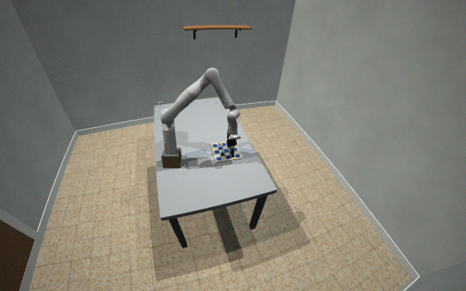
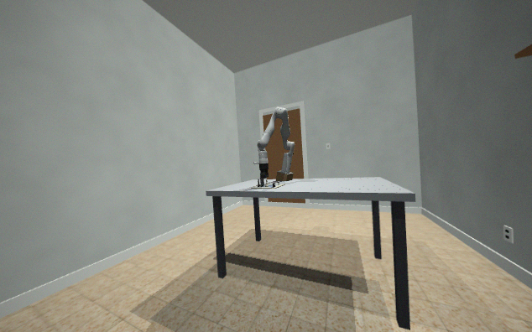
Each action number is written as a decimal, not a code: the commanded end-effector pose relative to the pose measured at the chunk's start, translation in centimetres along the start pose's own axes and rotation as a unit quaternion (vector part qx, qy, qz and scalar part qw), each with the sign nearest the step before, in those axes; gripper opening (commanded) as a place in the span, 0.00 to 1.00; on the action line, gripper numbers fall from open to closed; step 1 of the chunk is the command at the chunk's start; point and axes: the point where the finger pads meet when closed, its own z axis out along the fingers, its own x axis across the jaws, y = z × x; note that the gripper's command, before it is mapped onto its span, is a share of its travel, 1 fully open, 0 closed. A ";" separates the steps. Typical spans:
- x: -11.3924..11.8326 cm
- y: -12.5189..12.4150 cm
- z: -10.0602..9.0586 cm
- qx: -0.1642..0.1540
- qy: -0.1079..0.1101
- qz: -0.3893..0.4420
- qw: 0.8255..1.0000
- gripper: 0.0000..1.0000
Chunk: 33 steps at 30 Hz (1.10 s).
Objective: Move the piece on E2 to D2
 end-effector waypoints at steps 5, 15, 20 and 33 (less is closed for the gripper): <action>-0.1 0.0 0.0 0.000 -0.001 0.000 1.000 0.00; -0.1 0.0 0.2 0.000 -0.001 0.000 1.000 0.00; -0.1 0.0 0.2 0.000 -0.001 0.000 1.000 0.00; -0.1 0.0 0.2 0.000 -0.001 0.000 1.000 0.00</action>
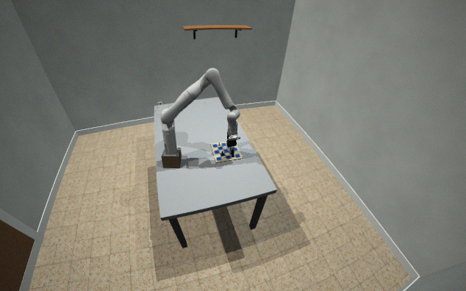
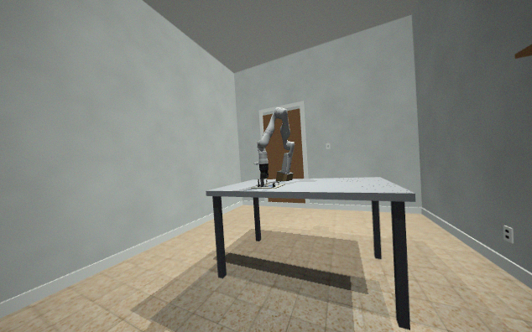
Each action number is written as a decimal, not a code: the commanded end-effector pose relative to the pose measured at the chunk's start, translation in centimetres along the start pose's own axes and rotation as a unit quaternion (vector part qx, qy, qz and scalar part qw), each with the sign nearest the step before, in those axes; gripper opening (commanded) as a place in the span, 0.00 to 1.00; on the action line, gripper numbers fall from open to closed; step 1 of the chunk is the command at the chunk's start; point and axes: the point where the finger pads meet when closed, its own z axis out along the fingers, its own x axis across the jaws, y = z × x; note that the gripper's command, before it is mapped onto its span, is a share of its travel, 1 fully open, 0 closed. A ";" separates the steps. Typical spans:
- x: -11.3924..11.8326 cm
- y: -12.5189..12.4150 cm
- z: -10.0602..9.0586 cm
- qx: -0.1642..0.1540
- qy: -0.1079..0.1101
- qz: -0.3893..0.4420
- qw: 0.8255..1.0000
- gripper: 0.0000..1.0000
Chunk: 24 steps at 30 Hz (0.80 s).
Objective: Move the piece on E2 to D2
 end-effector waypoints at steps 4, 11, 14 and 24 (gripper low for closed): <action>-0.1 0.0 -0.1 0.000 -0.001 0.000 1.000 0.00; -0.1 0.0 -0.1 0.000 -0.001 0.000 1.000 0.00; -0.1 0.0 -0.1 0.000 -0.001 0.000 1.000 0.00; -0.1 0.0 -0.1 0.000 -0.001 0.000 1.000 0.14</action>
